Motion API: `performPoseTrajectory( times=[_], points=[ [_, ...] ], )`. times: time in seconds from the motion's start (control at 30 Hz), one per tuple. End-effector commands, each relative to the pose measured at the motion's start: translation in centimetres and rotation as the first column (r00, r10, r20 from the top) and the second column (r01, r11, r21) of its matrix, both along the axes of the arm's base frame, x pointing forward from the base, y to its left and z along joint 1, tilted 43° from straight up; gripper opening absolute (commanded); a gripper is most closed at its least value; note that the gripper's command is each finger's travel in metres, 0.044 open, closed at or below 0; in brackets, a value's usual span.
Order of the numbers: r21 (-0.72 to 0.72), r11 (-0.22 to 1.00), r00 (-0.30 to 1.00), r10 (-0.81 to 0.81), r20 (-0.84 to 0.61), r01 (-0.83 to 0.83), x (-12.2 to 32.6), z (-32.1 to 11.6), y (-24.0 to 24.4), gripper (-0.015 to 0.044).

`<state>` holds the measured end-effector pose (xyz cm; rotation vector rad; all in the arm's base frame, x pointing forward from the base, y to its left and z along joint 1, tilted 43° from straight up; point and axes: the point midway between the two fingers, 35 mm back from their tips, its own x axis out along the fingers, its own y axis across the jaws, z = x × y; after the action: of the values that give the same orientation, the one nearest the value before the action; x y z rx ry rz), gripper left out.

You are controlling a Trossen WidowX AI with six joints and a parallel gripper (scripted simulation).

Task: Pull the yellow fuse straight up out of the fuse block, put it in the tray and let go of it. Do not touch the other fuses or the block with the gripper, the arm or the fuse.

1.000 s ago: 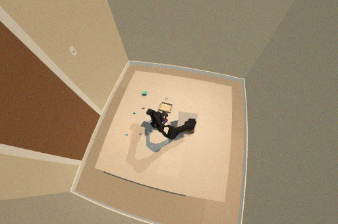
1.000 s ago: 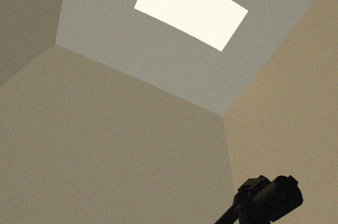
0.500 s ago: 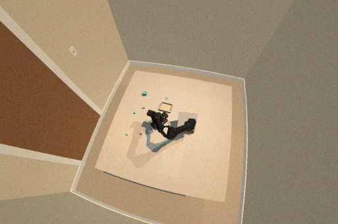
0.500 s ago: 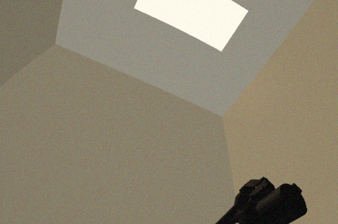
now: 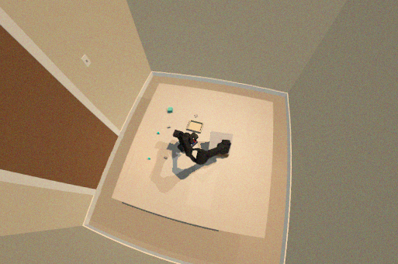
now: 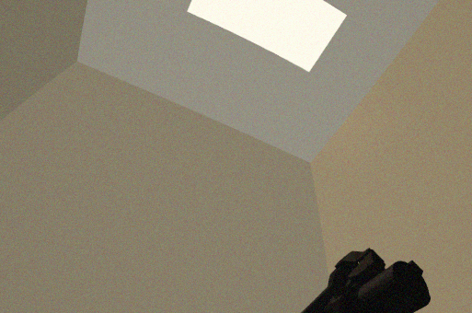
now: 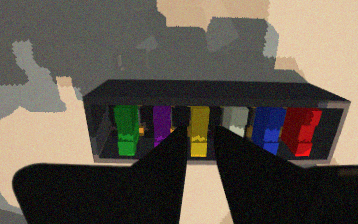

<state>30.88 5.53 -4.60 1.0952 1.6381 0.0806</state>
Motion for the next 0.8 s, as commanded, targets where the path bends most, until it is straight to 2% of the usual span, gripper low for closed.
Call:
performPoseTrajectory(
  times=[0.0,0.2,0.57,0.77],
  points=[
    [0.004,1.0,1.0,-0.004,-0.004,0.004,-0.02,-0.22,0.26,0.0074],
    [0.004,1.0,1.0,-0.004,-0.004,0.004,-0.02,-0.46,0.49,0.0074],
    [0.0,1.0,1.0,0.001,0.0,-0.001,0.01,-0.38,0.39,0.0001],
    [0.0,1.0,1.0,0.001,0.0,-0.001,0.01,-0.3,0.3,0.0]
  ],
)
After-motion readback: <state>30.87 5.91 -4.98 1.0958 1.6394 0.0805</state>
